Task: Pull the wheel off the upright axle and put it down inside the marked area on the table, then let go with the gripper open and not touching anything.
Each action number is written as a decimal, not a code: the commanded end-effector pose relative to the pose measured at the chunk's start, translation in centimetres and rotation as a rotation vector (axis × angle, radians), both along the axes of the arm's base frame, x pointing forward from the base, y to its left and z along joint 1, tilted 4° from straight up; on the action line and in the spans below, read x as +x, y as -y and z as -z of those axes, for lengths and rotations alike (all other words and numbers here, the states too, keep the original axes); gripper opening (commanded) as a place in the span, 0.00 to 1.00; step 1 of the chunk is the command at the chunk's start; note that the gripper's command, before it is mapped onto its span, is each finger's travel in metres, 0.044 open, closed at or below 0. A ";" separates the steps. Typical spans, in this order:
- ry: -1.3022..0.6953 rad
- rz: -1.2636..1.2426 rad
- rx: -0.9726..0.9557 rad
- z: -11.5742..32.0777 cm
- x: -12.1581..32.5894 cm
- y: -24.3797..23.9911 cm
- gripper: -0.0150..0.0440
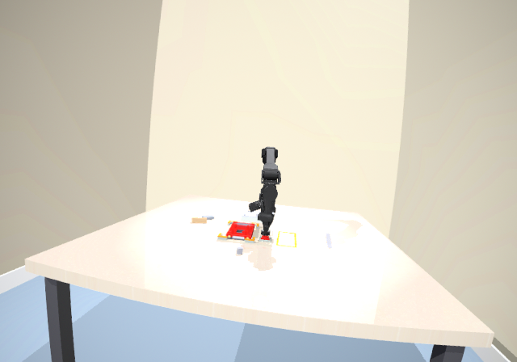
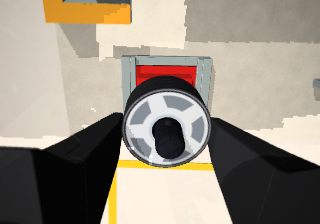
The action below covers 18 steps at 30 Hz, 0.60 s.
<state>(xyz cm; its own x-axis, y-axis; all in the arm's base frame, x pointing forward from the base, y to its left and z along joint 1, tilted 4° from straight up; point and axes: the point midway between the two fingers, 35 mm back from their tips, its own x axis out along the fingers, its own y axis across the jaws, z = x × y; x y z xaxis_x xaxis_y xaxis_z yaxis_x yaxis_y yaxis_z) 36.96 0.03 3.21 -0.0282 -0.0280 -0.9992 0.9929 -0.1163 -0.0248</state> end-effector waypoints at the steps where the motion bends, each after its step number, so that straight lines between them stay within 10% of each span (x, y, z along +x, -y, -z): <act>1: 0.003 0.000 0.000 0.0 0.1 0.0 0.52; 7: 0.002 0.000 0.000 -0.1 0.1 0.0 0.25; 18: 0.002 -0.001 -0.001 -0.5 0.1 0.0 0.25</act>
<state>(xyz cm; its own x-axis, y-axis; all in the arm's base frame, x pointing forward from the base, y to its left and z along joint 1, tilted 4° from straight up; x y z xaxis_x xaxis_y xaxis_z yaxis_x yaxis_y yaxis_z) 36.88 0.03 3.32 -0.0337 -0.0281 -0.9990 0.9928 -0.1163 -0.0303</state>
